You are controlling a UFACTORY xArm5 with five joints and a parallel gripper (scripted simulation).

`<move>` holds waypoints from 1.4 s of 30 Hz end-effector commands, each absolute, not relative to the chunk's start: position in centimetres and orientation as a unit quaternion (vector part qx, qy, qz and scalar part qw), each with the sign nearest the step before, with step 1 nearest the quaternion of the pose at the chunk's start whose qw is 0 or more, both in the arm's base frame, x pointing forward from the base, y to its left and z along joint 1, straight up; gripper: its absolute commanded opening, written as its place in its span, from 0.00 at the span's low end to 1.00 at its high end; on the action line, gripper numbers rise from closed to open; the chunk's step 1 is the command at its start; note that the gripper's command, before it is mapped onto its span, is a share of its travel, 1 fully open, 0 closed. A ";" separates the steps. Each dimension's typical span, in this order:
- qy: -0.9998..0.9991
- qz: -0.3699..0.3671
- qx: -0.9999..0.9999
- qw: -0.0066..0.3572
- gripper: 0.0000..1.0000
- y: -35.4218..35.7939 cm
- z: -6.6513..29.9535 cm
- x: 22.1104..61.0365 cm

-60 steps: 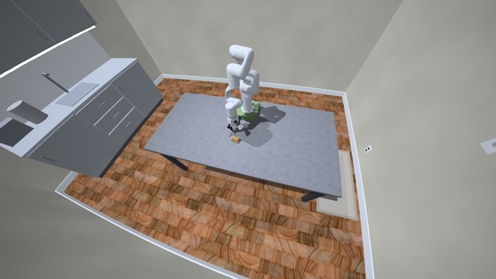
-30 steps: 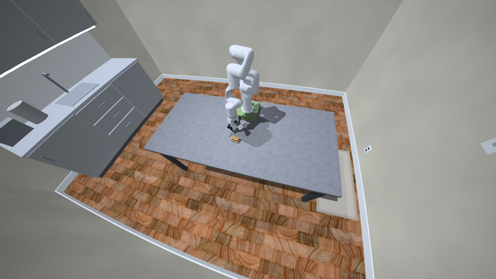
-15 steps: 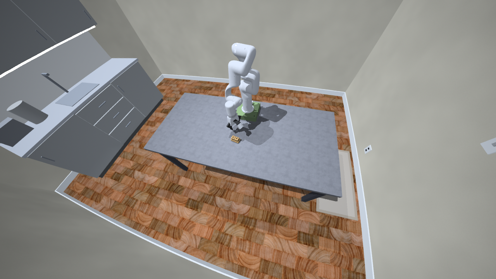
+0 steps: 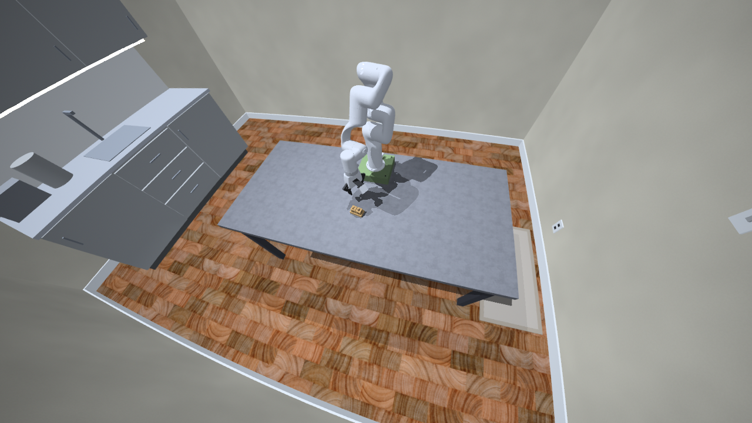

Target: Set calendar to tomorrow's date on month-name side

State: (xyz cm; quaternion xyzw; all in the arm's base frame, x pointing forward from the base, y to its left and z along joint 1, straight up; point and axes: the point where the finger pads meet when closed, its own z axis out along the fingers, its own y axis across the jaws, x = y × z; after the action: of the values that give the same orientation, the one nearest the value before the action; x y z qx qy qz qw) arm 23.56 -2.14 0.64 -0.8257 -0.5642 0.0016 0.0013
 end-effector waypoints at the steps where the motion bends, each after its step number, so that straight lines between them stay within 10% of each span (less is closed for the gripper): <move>1: -0.509 0.001 -0.861 0.000 1.00 -1.7 0.8 23.8; 42: -0.279 0.001 -0.960 0.000 1.00 5.9 0.8 25.4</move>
State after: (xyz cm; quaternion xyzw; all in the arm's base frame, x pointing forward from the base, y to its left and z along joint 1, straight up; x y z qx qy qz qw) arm 25.12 5.35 0.73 -0.9427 -0.3336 0.0018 0.0002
